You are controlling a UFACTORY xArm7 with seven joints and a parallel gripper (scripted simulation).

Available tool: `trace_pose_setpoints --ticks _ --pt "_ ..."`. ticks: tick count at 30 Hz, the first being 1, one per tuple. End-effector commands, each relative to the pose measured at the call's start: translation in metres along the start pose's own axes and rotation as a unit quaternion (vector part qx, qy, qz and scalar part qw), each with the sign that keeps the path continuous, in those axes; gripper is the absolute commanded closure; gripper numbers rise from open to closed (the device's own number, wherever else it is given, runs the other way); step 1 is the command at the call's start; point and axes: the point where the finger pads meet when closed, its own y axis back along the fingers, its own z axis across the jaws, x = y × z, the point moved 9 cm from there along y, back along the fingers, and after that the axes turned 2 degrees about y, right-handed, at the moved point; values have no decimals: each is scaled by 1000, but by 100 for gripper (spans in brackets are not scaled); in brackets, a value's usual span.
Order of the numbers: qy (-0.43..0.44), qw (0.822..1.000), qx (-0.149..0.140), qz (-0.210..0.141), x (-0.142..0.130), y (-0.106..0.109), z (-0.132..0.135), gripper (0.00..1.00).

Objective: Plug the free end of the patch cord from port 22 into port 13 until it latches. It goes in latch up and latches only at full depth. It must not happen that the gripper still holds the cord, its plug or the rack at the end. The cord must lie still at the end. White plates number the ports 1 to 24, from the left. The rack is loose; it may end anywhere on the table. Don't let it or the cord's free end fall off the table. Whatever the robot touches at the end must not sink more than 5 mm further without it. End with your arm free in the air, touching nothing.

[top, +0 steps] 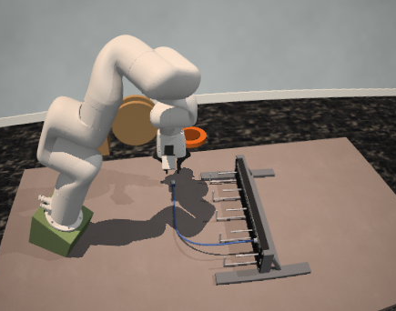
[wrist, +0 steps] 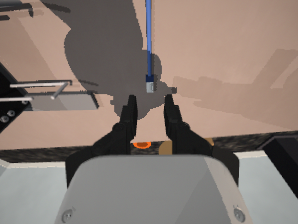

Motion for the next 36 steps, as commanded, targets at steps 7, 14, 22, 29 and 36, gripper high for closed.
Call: trace_pose_setpoints --ticks 7,14,22,29,36 --pt "0 1000 1 -2 -1 -12 0 62" --pt "0 1000 1 -2 -1 -24 -1 62" --pt "0 1000 1 -2 -1 -38 -1 62" --pt "0 1000 1 -2 -1 -50 -1 62" --pt "0 1000 1 -2 -1 -56 -1 62"
